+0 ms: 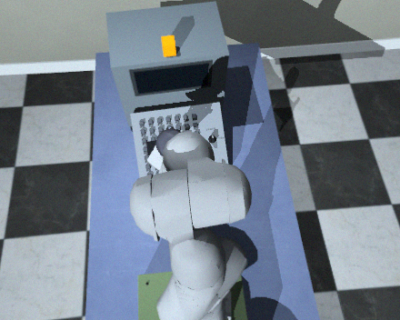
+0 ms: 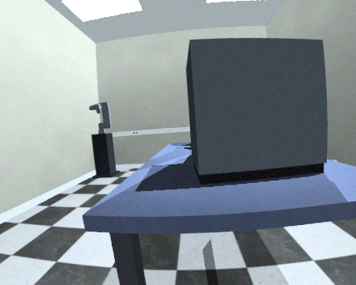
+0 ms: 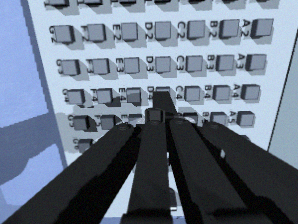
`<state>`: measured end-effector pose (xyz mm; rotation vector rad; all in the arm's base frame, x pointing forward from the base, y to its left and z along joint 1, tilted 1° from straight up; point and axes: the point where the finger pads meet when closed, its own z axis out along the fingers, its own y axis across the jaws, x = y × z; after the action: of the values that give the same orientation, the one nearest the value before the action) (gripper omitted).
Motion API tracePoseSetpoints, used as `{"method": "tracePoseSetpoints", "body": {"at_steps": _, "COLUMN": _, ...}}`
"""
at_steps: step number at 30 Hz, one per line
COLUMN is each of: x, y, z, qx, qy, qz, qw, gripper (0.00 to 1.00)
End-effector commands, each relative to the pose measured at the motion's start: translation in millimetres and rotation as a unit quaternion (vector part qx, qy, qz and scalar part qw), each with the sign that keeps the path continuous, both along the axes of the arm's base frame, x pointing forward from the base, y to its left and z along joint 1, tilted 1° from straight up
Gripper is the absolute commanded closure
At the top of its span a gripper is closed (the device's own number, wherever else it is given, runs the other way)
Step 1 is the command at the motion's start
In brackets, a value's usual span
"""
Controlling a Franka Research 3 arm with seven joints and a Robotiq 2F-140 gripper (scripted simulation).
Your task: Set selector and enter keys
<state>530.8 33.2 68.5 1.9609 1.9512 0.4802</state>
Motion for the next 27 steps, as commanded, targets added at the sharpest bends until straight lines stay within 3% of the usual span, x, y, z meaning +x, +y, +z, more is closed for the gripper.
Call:
{"method": "tracePoseSetpoints", "body": {"at_steps": 1, "x": 5.5, "y": 1.3, "z": -0.4, "qx": 0.005, "qy": 0.000, "qz": 0.011, "qw": 1.000, "gripper": 0.90}}
{"method": "tracePoseSetpoints", "body": {"at_steps": 10, "x": 12.1, "y": 1.6, "z": -13.2, "qx": 0.005, "qy": 0.001, "qz": 0.011, "qw": 1.000, "gripper": 0.90}}
{"method": "tracePoseSetpoints", "body": {"at_steps": 27, "x": 12.3, "y": 1.6, "z": -13.7, "qx": 0.005, "qy": 0.001, "qz": 0.011, "qw": 1.000, "gripper": 0.90}}
